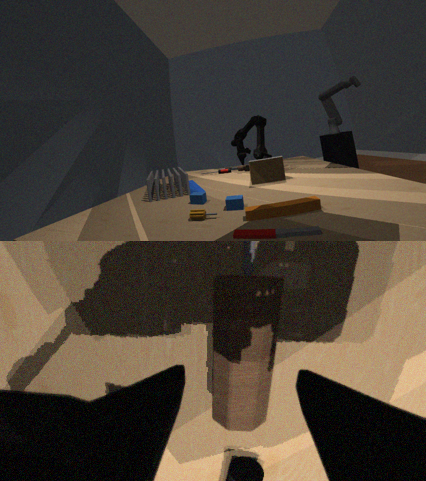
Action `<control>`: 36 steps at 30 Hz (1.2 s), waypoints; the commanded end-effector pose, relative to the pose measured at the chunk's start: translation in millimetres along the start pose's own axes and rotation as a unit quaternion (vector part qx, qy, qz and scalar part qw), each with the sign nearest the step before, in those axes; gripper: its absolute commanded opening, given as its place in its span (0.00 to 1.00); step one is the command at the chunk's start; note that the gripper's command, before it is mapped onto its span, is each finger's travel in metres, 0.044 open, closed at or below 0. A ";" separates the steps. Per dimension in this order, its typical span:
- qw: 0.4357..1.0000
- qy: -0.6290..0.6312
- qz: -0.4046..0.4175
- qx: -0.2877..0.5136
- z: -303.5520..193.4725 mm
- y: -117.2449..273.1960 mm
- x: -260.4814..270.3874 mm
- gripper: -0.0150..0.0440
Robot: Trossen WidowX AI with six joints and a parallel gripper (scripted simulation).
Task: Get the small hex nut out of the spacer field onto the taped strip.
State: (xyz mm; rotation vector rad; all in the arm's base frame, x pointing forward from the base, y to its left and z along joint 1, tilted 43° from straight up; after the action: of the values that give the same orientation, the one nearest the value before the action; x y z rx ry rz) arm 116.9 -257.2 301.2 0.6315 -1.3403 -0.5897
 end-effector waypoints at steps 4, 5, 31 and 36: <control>1.000 0.003 -0.001 0.001 -0.4 -12.9 -0.7 0.73; 1.000 0.003 -0.001 0.001 -0.4 -14.5 -0.8 0.73; 1.000 0.002 -0.001 0.001 0.9 -39.6 -2.6 0.49; 1.000 0.002 -0.001 0.001 0.2 -29.9 -2.0 0.34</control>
State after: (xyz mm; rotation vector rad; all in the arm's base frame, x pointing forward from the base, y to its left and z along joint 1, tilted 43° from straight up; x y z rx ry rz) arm 114.3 -282.0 272.1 0.6334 -1.3347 -0.5919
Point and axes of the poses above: the point midway between the two fingers, 35 mm back from their tips, its own y axis back along the fingers, its own x axis across the jaws, z = x × y, the point moved 3 cm from there along y, back along the fingers, and after that the axes turned 6 degrees about y, right-handed, at the moved point
